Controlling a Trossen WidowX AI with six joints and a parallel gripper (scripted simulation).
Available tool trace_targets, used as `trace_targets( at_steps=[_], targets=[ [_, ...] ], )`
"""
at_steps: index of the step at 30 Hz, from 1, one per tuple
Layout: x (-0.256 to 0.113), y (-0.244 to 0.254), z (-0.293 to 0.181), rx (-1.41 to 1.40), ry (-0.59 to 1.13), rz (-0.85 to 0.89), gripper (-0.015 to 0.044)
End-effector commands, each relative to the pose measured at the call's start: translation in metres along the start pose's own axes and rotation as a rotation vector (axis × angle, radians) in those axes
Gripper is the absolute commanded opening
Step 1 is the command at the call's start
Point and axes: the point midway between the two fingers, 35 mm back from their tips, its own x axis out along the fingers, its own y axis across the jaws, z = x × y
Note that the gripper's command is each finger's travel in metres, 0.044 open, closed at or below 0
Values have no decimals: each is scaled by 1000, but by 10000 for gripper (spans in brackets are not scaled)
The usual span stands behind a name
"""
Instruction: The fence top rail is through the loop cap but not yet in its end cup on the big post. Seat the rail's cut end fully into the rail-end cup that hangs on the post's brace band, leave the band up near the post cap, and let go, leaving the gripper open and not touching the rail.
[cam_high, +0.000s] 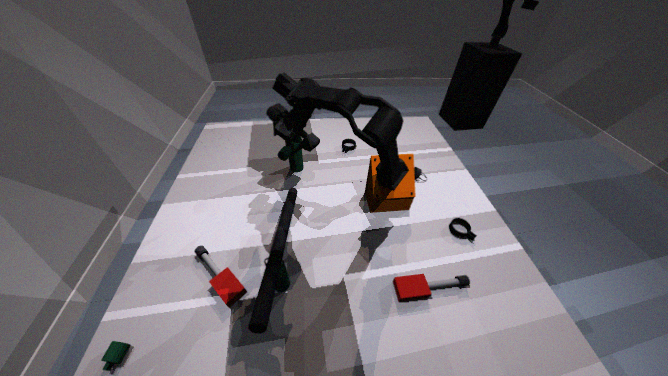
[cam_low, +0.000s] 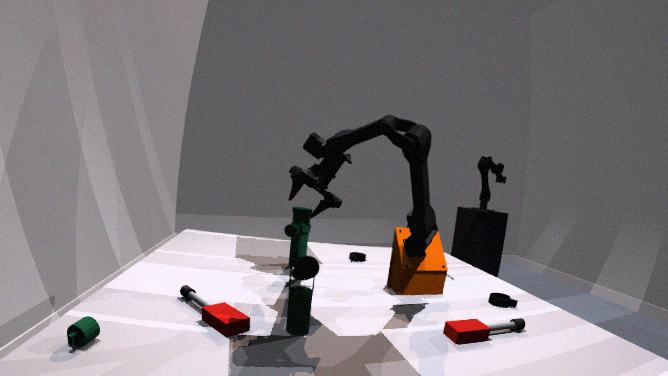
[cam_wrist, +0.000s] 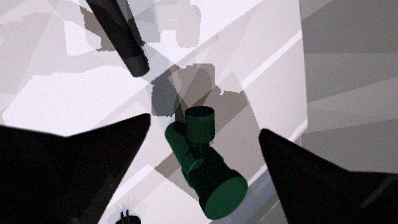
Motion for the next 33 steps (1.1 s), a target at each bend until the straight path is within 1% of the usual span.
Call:
trace_targets(
  at_steps=[1,11,13,18,25,33],
  targets=[
    [4,-15,-22,-202,46,-25,440],
    [4,-15,-22,-202,46,-25,440],
    [10,-13,-23,-202,46,-25,440],
    [42,5,-28,-201,44,-25,440],
    [46,6,-28,-201,44,-25,440],
    [58,5,-29,-202,45,-25,440]
  ],
)
